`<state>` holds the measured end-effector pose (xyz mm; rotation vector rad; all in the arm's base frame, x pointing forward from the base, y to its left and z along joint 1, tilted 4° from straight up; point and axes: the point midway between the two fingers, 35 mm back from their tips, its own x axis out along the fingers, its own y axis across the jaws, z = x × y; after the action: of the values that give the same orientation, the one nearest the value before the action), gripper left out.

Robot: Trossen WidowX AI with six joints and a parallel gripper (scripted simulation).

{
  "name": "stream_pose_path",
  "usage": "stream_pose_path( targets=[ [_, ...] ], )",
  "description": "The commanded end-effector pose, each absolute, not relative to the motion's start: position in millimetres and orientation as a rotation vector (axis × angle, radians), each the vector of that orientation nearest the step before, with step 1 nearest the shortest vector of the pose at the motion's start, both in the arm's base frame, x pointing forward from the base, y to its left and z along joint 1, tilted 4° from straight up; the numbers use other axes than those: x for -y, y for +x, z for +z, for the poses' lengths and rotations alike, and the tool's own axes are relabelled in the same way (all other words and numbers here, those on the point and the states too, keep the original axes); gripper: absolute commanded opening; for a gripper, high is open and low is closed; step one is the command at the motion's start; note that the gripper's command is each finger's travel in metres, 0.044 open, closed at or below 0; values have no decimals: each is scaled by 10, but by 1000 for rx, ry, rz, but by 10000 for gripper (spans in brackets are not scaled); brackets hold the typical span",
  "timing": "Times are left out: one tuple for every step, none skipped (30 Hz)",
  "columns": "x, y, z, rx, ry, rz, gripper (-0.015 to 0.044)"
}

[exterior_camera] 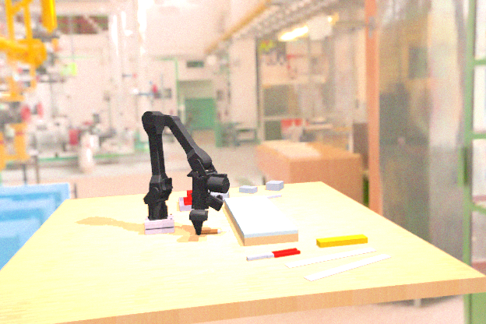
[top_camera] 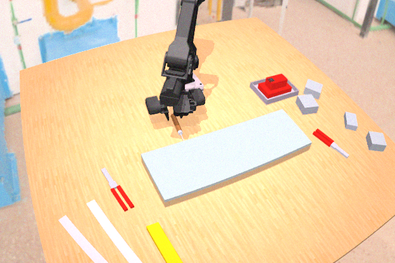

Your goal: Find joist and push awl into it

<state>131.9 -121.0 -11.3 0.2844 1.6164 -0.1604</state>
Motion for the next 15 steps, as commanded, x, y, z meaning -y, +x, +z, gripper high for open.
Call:
stream_pose_path(
  targets=[
    [1208, 1310, -120, -1620, 286, -165, 99],
    [1208, 1310, -120, -1620, 286, -165, 72],
    [1208, 1310, -120, -1620, 286, -165, 66],
    [1208, 1310, -120, -1620, 286, -165, 59],
    [1208, 1310, -120, -1620, 286, -165, 53],
    [1208, 1310, -120, -1620, 286, -165, 46],
    [1208, 1310, -120, -1620, 286, -165, 39],
    [1208, 1310, -120, -1620, 286, -165, 32],
    [1208, 1310, -120, -1620, 286, -165, 26],
    [1210, 1312, -112, -1620, 286, -165, 0],
    [1215, 1316, -96, -1620, 286, -165, 0],
    [1222, 1321, -72, -1620, 286, -165, 0],
    [1231, 1327, -40, -1620, 286, -165, 0],
    [1242, 1335, 0, -1620, 286, -165, 0],
    [1253, 1342, 48, -1619, 286, -165, 0]
  ],
)
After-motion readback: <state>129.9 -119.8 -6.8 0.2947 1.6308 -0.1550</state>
